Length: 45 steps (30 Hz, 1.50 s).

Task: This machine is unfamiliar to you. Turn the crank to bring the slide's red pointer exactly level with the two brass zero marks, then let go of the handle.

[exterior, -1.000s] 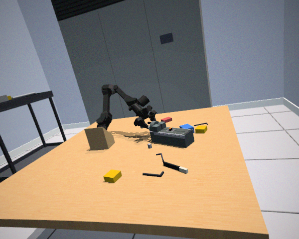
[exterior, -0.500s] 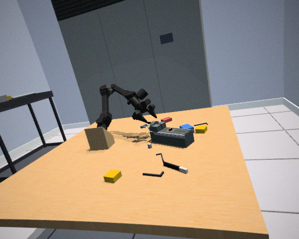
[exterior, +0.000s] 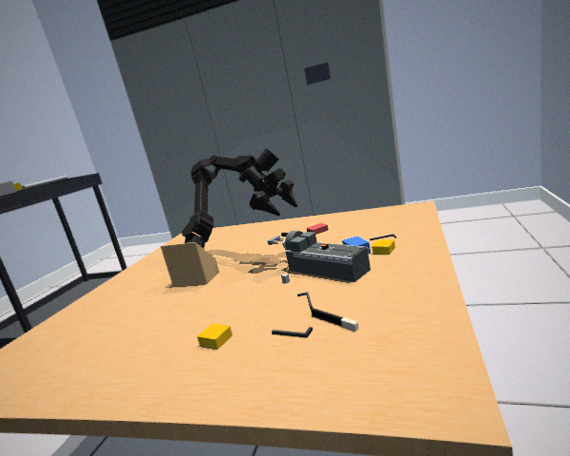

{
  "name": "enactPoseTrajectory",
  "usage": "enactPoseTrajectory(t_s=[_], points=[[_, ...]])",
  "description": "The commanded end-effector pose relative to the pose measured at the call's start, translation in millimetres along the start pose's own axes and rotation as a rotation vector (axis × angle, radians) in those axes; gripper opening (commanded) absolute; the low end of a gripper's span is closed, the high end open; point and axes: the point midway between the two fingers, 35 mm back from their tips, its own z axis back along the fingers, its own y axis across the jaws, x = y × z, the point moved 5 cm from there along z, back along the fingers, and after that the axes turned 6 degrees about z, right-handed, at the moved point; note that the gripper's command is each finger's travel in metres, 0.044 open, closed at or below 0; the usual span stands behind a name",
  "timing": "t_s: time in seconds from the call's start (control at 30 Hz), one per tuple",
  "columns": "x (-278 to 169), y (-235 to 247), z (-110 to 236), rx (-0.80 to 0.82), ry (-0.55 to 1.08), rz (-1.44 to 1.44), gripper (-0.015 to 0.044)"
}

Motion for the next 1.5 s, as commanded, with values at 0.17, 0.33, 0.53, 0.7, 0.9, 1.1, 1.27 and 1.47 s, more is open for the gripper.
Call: enactPoseTrajectory(t_s=[0.17, 0.33, 0.53, 0.7, 0.9, 1.1, 1.27, 1.47], points=[[30.7, -15.9, -25.5, 0.070, 0.023, 0.048, 0.0440], [48.9, -29.3, -41.1, 0.121, 0.026, 0.083, 0.0440], [68.7, -49.5, -59.5, 0.183, 0.022, 0.125, 0.0440], [83.0, -69.6, -74.4, 0.235, 0.012, 0.161, 0.0440], [85.7, -79.5, -85.0, 0.259, 0.006, 0.178, 0.0440], [54.9, -76.8, -117.3, 0.261, 0.006, 0.178, 0.0440], [47.5, -76.1, -123.4, 0.263, 0.005, 0.178, 0.0440], [47.5, -76.1, -123.4, 0.263, 0.005, 0.178, 0.0440]])
